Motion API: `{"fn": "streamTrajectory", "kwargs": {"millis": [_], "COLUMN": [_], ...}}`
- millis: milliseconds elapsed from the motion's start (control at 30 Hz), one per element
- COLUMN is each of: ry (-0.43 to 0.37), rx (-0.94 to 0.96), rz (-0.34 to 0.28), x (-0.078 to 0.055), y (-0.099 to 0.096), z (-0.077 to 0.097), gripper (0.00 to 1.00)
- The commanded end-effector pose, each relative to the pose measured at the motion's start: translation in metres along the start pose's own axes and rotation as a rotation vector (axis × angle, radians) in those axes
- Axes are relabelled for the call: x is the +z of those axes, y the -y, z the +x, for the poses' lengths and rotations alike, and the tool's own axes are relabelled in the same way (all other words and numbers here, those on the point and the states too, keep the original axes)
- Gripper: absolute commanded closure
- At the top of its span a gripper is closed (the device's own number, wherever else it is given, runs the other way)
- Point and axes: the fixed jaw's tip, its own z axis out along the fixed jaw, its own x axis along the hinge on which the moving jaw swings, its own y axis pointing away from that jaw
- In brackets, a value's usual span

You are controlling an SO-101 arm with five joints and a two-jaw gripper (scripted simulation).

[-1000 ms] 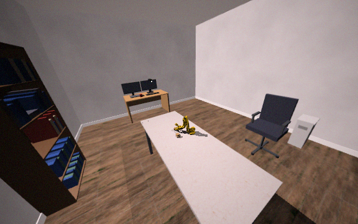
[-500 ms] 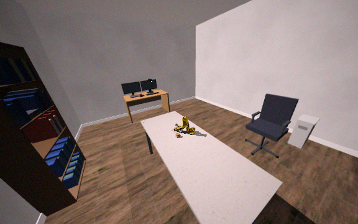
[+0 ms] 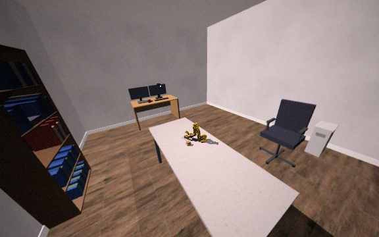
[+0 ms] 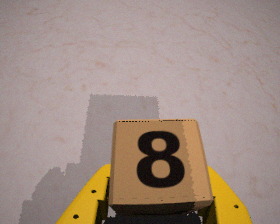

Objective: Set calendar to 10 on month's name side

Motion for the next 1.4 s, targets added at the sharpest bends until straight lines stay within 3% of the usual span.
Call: {"fn": "streamTrajectory", "kwargs": {"millis": [0, 467, 800, 1367], "ry": [0.046, 0.046, 0.046, 0.046], "rx": [-0.008, -0.008, -0.008, -0.008], "rz": [0.006, 0.006, 0.006, 0.006], "x": [0.0027, 0.0030, 0.0030, 0.0030], "y": [0.0014, 0.0014, 0.0014, 0.0014], "z": [-0.0085, -0.0077, -0.0077, -0.0077], "gripper": [1.00, 1.00, 0.83, 0.76]}}
